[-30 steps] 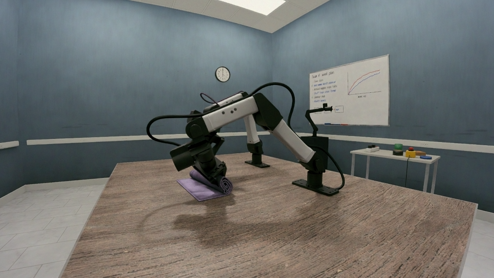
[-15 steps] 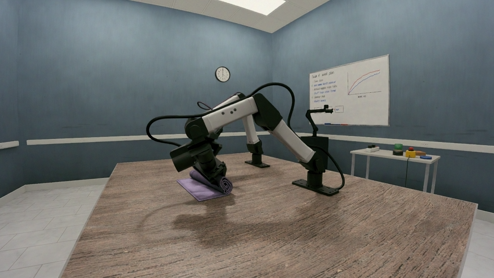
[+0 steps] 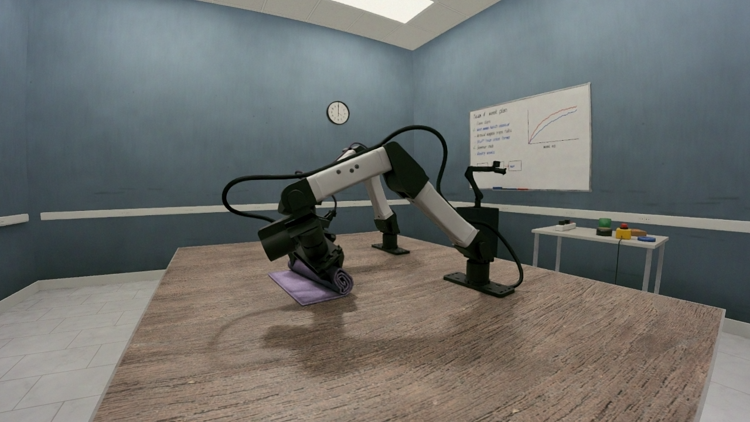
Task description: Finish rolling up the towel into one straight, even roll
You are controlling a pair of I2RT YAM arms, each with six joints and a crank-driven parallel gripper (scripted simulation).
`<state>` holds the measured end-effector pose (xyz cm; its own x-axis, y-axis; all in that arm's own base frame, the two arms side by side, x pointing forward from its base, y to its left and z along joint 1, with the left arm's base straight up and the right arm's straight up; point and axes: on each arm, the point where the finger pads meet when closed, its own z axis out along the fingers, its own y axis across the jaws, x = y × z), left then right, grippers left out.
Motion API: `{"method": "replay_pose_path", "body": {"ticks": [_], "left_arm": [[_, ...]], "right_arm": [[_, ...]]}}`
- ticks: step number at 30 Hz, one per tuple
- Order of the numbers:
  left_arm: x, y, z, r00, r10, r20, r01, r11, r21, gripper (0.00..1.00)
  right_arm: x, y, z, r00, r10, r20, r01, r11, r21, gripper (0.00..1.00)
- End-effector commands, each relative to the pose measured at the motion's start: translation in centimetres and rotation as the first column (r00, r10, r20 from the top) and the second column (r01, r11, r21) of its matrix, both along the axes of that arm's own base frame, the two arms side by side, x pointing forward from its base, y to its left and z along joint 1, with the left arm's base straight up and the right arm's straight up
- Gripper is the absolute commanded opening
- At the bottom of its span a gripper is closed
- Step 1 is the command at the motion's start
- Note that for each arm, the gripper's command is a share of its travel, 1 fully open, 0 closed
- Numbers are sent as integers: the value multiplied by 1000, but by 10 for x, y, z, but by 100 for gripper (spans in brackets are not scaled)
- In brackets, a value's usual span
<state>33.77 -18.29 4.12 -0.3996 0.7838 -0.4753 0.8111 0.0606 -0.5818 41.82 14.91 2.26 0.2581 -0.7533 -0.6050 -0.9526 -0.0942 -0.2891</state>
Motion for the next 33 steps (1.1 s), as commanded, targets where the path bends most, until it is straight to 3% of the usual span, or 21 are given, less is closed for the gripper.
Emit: {"method": "replay_pose_path", "body": {"ticks": [1,3,13,33], "left_arm": [[3,-2,2,999,-31,-40,30,999,-22,36],[3,-2,2,999,-31,-40,30,999,-22,36],[3,-2,2,999,-31,-40,30,999,-22,36],[3,-2,2,999,-31,-40,30,999,-22,36]], "right_arm": [[21,2,10,999,6,54,-7,1000,19,98],[21,2,10,999,6,54,-7,1000,19,98],[21,2,10,999,6,54,-7,1000,19,55],[21,2,10,999,6,54,-7,1000,19,38]]}}
